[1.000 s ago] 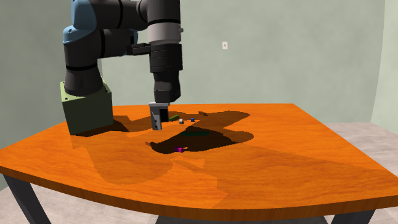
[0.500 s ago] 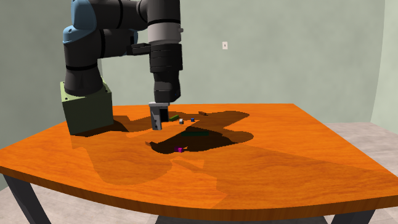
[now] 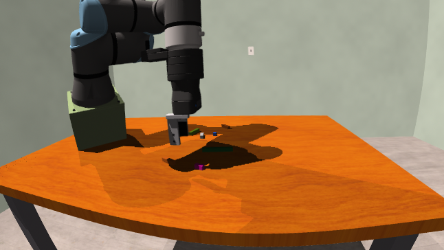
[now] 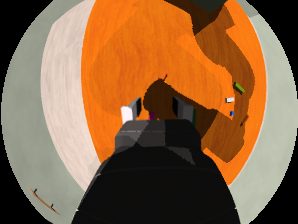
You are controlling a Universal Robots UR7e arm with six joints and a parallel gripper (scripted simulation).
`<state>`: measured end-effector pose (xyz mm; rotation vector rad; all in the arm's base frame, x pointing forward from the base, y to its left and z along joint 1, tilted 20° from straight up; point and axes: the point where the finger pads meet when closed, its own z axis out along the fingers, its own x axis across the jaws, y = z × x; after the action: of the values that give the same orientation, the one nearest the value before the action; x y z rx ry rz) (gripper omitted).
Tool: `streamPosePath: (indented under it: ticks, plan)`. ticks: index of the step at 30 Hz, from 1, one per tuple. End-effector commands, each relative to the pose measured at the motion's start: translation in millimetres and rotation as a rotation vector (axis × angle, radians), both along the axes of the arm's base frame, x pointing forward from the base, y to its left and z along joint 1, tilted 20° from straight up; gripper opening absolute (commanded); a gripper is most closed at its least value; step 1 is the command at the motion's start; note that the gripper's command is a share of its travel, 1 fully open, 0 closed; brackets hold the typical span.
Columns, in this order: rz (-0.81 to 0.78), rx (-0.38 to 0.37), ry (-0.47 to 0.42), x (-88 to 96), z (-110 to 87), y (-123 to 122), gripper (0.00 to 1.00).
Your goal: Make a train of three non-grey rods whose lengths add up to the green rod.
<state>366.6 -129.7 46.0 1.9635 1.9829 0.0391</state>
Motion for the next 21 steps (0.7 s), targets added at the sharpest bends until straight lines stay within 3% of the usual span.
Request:
streamPosePath:
  ticks: [1,11,21]
  plan:
    - [0.000,-0.001,-0.001,0.3,0.4,-0.1,1.00]
    - [-0.006,0.004,0.000,4.5,-1.1,9.7,1.00]
    - [-0.036,0.020,0.002,23.8,-9.5,65.1,1.00]
